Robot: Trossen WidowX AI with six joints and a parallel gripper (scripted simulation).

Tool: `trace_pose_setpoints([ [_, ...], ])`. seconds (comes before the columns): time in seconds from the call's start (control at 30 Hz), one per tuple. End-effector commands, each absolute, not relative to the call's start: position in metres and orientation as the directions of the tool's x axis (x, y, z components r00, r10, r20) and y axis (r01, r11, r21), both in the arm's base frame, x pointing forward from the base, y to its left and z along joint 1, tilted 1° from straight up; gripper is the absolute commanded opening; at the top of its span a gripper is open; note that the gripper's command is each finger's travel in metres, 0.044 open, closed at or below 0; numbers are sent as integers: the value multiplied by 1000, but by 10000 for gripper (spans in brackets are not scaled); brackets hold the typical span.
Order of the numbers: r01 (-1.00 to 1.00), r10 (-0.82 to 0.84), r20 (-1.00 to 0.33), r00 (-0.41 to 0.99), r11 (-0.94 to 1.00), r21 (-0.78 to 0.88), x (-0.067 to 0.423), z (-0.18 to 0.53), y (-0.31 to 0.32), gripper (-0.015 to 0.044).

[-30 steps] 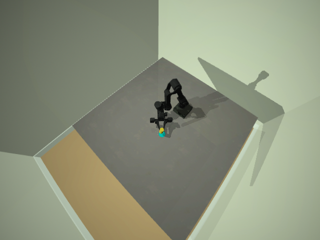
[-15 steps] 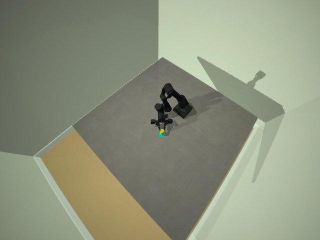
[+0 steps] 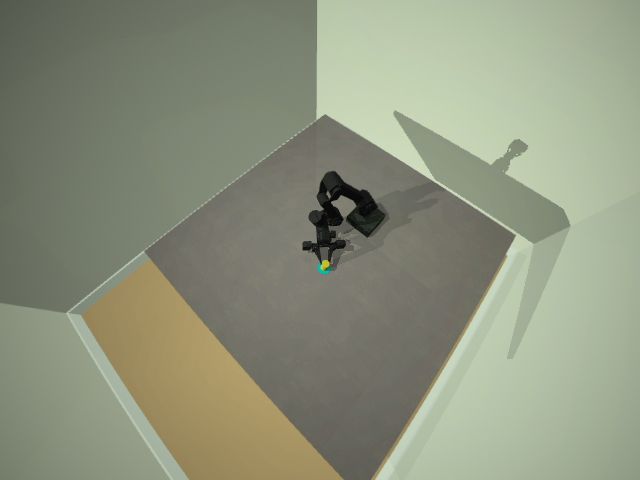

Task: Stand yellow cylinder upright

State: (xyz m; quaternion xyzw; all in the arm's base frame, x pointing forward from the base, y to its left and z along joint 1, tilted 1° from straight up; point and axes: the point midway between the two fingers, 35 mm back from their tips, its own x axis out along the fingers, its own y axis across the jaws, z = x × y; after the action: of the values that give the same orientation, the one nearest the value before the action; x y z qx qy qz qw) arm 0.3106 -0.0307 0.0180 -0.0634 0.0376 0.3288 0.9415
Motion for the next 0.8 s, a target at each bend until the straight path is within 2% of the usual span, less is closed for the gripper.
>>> trace_pose_setpoints([
  [0.0,-623,613,-114,782,776,-98,311,17,-31,105],
  [0.37,-623,613,-114,782,776,-98,311,17,-31,394],
  [0.77,-613,606,-100,789,786,-78,314,45,-35,400],
])
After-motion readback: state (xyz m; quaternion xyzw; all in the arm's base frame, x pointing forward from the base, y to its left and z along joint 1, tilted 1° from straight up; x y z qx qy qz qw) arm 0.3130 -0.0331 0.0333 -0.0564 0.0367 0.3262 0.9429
